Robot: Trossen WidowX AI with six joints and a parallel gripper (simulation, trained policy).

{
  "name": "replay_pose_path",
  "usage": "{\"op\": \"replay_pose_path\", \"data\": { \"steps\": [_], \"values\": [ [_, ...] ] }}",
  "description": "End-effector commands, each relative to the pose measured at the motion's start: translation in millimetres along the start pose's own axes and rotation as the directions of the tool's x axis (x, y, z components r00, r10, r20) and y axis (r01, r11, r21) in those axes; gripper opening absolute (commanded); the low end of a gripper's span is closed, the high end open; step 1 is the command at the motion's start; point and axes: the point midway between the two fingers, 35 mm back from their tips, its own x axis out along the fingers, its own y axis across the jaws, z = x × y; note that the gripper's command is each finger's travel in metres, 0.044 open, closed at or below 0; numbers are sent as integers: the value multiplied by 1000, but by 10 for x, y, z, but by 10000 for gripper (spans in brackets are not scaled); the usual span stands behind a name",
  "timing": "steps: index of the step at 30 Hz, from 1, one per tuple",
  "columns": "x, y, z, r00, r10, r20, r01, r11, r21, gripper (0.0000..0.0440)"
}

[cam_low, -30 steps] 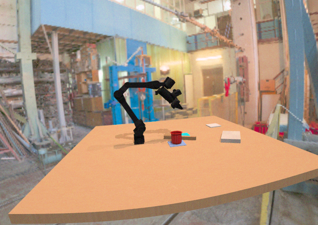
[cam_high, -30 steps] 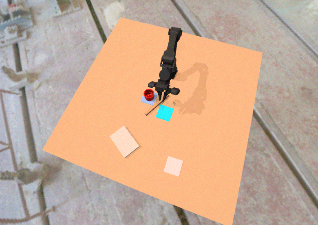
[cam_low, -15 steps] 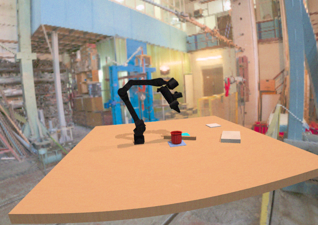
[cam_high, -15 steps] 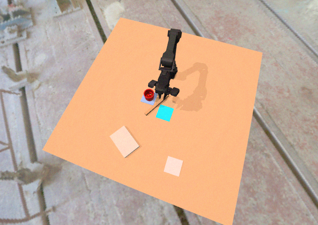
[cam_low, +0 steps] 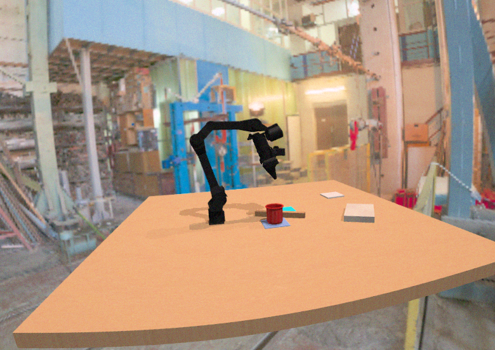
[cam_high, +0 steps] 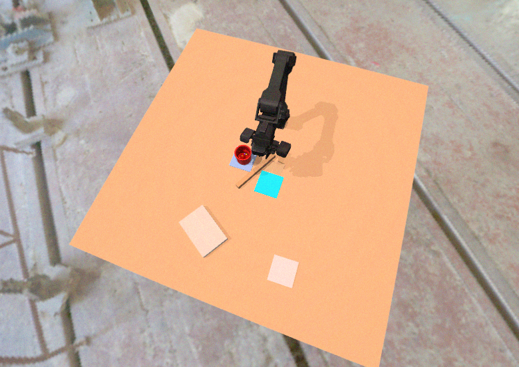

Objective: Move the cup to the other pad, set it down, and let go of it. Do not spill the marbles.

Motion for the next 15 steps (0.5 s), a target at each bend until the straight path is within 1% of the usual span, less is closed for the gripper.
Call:
{"op": "replay_pose_path", "data": {
  "steps": [1, 8, 15],
  "values": [
    [7, -49, -39, 998, -19, -57, 17, 1000, -21, 115],
    [57, -137, -115, 988, -45, -149, 38, 998, -51, 101],
    [147, -244, -186, 971, -72, -229, 57, 996, -74, 98]
  ]
}}
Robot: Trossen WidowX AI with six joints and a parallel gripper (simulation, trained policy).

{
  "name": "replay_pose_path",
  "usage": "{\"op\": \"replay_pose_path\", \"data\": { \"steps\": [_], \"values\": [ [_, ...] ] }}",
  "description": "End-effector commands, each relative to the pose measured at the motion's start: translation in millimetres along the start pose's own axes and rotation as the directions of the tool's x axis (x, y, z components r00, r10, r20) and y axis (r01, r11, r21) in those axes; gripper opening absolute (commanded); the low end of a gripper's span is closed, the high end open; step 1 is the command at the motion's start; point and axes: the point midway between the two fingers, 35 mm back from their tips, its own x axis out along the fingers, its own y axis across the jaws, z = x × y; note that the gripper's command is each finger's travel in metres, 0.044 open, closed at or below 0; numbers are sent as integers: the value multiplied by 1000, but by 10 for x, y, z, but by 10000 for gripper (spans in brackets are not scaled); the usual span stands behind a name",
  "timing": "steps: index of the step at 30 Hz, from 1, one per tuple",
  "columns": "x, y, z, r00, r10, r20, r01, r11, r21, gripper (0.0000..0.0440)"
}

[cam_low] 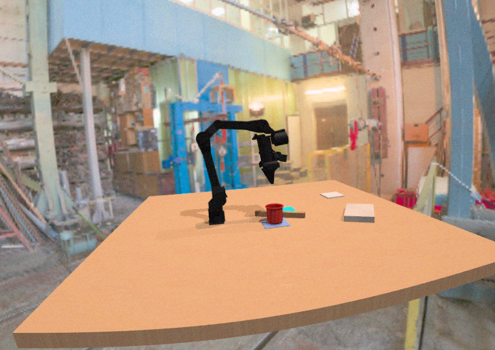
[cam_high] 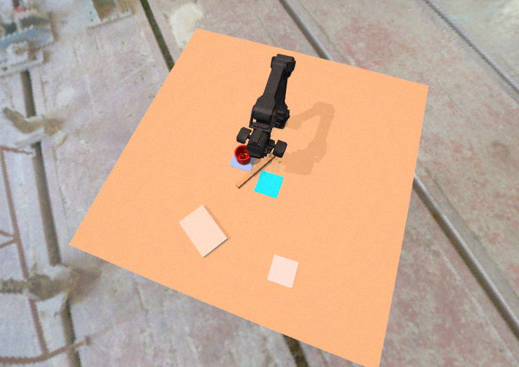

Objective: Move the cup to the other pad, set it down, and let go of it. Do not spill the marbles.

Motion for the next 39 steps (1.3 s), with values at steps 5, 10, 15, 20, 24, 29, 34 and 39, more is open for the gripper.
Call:
{"op": "replay_pose_path", "data": {
  "steps": [5, 10, 15, 20, 24, 29, 34, 39],
  "values": [
    [133, -126, -62, 996, -28, -85, 26, 999, -24, 103],
    [238, -202, -92, 992, -39, -118, 36, 999, -31, 116],
    [356, -276, -118, 989, -47, -142, 42, 998, -38, 129],
    [483, -345, -149, 985, -52, -163, 44, 998, -50, 139],
    [587, -395, -174, 982, -54, -178, 44, 997, -62, 147],
    [719, -450, -205, 979, -54, -194, 39, 996, -82, 154],
    [859, -495, -235, 977, -53, -207, 31, 994, -107, 159],
    [1017, -525, -270, 975, -48, -218, 17, 990, -142, 162]
  ]
}}
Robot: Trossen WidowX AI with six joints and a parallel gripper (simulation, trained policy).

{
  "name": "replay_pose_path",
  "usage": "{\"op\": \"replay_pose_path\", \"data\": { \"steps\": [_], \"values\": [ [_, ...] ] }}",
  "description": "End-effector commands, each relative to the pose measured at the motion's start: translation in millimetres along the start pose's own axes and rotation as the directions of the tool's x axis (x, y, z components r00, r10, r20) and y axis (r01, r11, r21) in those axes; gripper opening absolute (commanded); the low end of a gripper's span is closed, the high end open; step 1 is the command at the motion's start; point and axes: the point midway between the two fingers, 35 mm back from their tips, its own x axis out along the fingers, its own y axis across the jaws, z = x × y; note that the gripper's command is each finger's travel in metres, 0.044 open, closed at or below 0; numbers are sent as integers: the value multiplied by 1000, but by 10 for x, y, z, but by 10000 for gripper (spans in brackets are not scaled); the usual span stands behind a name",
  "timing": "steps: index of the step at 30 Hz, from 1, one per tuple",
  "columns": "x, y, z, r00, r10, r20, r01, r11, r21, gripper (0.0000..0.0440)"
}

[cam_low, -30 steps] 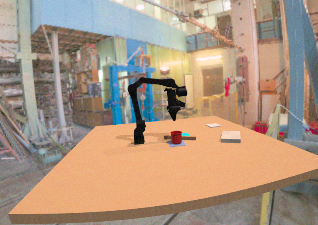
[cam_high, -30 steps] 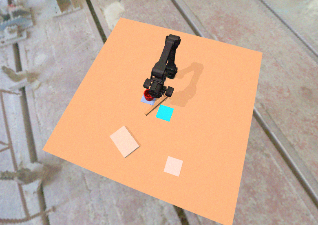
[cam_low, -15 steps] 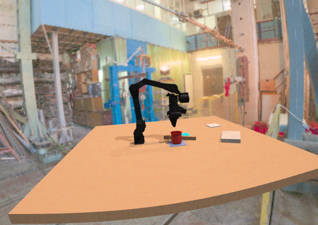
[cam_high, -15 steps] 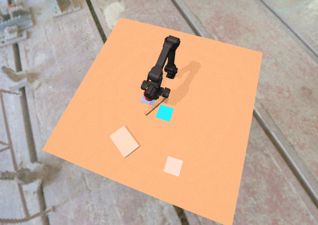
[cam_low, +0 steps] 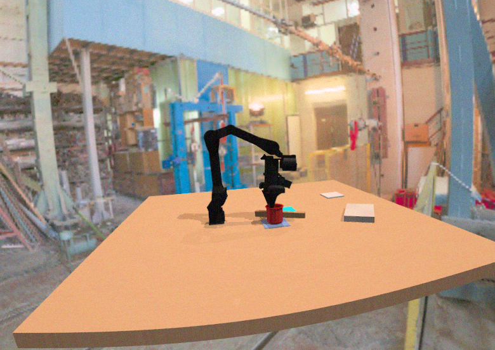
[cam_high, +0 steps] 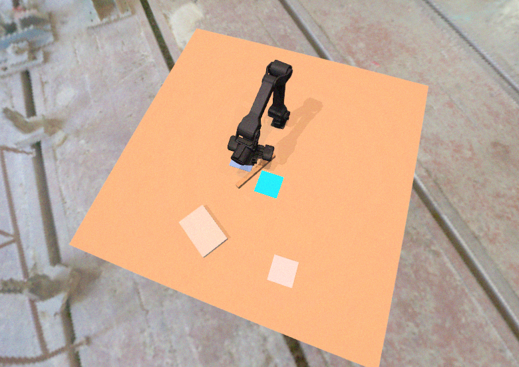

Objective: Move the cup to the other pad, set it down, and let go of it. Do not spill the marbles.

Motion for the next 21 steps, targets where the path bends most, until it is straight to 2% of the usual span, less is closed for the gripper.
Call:
{"op": "replay_pose_path", "data": {
  "steps": [1, 7, 14, 21],
  "values": [
    [138, -24, -3, 1000, 1, -9, -1, 999, -37, 163],
    [330, -21, -4, 1000, 16, -14, -18, 995, -102, 163],
    [458, -40, -12, 1000, 17, -16, -20, 980, -199, 3],
    [396, -73, 65, 1000, 17, 8, -14, 962, -273, 0]
  ]
}}
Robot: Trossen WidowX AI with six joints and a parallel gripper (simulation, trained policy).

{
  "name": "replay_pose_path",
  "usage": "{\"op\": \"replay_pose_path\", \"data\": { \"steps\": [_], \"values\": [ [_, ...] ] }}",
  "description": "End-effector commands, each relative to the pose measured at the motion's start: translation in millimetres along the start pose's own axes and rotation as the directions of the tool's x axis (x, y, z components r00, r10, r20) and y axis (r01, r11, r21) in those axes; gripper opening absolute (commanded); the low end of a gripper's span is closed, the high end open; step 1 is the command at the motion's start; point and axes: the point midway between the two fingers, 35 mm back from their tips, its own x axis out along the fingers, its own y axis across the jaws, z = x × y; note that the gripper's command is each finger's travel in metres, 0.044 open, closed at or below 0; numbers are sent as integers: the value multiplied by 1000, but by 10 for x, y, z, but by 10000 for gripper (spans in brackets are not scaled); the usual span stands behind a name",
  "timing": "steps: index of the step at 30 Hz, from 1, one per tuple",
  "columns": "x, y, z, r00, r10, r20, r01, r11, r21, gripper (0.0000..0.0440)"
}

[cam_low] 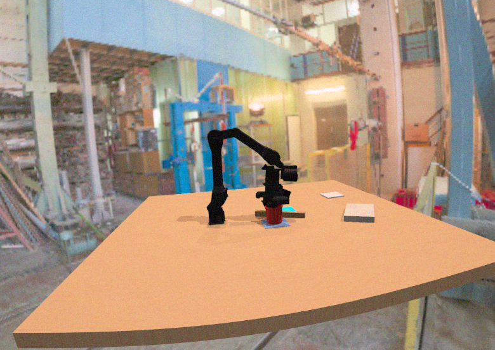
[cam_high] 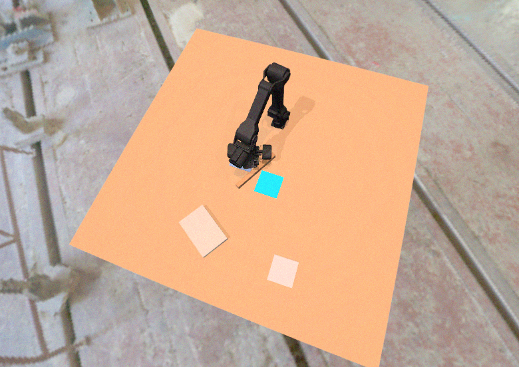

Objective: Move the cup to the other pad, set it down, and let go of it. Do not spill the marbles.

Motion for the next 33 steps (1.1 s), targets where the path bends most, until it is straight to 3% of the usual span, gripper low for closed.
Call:
{"op": "replay_pose_path", "data": {
  "steps": [1, 33],
  "values": [
    [-47, -43, 70, 1000, -8, 26, 9, 999, -49, 0],
    [-692, 115, 620, 984, -38, 175, 74, 976, -205, 0]
  ]
}}
